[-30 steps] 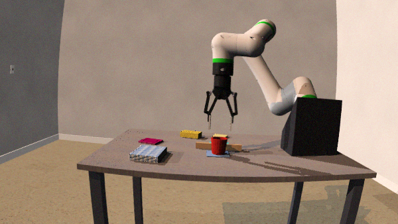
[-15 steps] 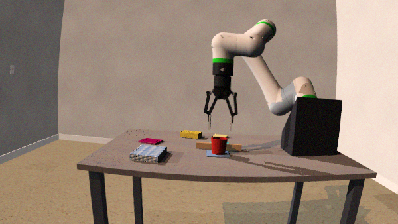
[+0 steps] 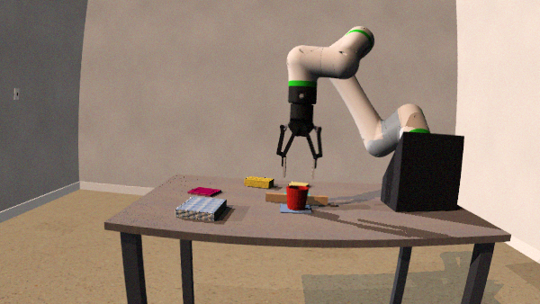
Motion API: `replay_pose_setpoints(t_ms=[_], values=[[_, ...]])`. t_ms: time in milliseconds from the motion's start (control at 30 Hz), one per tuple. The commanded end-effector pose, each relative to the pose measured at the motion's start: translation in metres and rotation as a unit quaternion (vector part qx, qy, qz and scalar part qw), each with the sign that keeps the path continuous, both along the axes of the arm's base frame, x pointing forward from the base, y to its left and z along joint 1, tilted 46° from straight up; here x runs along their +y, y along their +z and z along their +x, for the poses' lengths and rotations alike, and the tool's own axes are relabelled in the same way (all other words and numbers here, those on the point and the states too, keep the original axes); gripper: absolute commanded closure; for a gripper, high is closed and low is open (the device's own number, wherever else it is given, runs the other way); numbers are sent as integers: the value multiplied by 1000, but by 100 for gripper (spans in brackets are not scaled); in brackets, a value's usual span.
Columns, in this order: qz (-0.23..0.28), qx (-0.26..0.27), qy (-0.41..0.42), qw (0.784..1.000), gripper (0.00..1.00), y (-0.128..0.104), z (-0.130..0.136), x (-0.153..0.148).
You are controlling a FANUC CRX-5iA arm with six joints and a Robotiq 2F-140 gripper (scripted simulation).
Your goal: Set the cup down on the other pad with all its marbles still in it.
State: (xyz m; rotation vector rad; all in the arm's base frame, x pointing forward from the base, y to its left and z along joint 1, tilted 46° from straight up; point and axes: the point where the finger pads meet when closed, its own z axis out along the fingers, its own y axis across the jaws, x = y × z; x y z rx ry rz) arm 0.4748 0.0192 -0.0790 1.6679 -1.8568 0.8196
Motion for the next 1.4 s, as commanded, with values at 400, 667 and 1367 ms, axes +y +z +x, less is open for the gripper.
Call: replay_pose_setpoints(t_ms=[400,667,1367], values=[[0,0,0,1000,41,-23,1,-24],[0,0,0,1000,41,-43,2,-45],[0,0,0,1000,41,-65,3,-67]])
